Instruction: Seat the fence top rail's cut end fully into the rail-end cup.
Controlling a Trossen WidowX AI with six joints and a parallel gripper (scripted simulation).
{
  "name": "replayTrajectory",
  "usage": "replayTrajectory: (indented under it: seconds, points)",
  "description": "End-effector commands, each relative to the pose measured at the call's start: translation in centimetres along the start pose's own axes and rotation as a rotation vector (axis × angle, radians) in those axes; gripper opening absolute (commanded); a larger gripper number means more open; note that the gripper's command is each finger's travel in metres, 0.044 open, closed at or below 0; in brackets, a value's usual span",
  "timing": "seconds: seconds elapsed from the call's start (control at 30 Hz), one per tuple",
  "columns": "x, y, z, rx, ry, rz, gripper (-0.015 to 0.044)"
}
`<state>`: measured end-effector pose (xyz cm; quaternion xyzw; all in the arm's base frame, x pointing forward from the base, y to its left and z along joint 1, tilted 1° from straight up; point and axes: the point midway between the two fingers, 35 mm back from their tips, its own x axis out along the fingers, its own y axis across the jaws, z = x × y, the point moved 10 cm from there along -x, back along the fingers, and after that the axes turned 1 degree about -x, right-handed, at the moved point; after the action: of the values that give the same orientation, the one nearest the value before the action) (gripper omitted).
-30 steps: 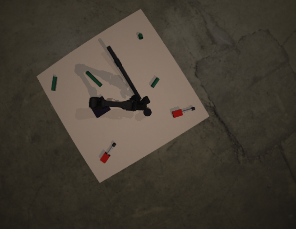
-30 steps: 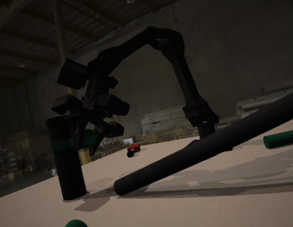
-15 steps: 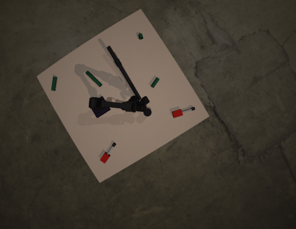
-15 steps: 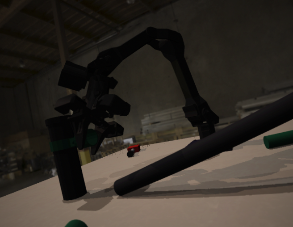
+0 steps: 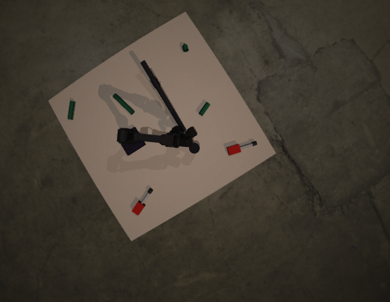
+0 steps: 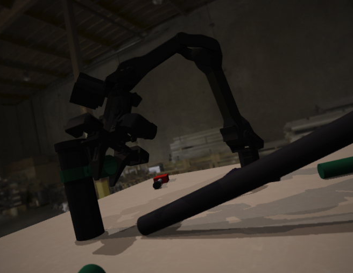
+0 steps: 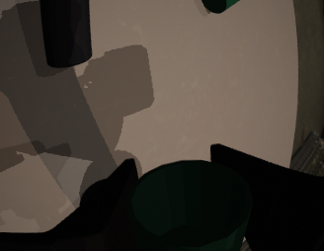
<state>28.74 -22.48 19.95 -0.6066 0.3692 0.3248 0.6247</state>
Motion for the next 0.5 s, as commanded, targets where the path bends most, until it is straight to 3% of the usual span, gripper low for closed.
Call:
replayTrajectory:
  seconds: [0.0, 0.3, 0.47]
  points:
    - [0.11, -0.04, 0.03, 0.011, 0.006, 0.001, 0.0000]
    - [0.01, -0.01, 0.01, 0.001, 0.001, 0.000, 0.0000]
    - [0.01, -0.01, 0.01, 0.001, 0.001, 0.000, 0.0131]
